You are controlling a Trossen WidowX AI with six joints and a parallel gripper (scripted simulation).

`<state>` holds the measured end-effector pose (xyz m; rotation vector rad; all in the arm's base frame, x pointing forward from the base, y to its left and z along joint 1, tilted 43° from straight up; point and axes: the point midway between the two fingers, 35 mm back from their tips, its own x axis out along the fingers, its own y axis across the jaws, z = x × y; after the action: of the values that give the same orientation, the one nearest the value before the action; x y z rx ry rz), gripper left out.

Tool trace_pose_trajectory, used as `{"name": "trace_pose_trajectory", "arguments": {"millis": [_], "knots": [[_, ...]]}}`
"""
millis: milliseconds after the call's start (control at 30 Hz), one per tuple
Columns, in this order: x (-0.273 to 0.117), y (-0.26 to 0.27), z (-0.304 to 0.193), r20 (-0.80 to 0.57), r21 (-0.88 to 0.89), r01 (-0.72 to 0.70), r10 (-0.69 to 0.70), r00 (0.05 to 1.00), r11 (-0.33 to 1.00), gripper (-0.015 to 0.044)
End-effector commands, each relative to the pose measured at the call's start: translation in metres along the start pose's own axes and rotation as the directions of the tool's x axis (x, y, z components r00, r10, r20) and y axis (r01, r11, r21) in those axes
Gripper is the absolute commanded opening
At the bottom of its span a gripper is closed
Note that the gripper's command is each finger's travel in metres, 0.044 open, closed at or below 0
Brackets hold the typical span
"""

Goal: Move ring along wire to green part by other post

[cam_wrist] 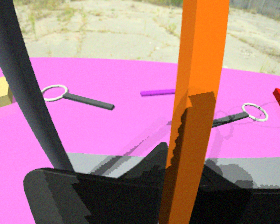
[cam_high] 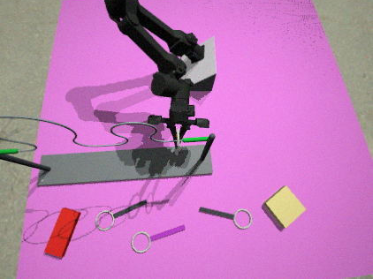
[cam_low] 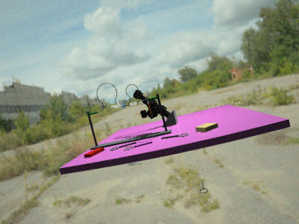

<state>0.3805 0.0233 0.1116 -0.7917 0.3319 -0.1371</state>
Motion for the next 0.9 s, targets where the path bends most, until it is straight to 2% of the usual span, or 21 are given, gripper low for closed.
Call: {"name": "trace_pose_trajectory", "arguments": {"millis": [0, 867], "knots": [[-0.001, 0.005, 0.000, 0.000, 0.005, 0.000, 0.000, 1.000, 1.000, -0.0150], [-0.004, 0.029, -0.001, 0.002, 0.007, -0.001, 0.001, 1.000, 1.000, -0.0150]]}}
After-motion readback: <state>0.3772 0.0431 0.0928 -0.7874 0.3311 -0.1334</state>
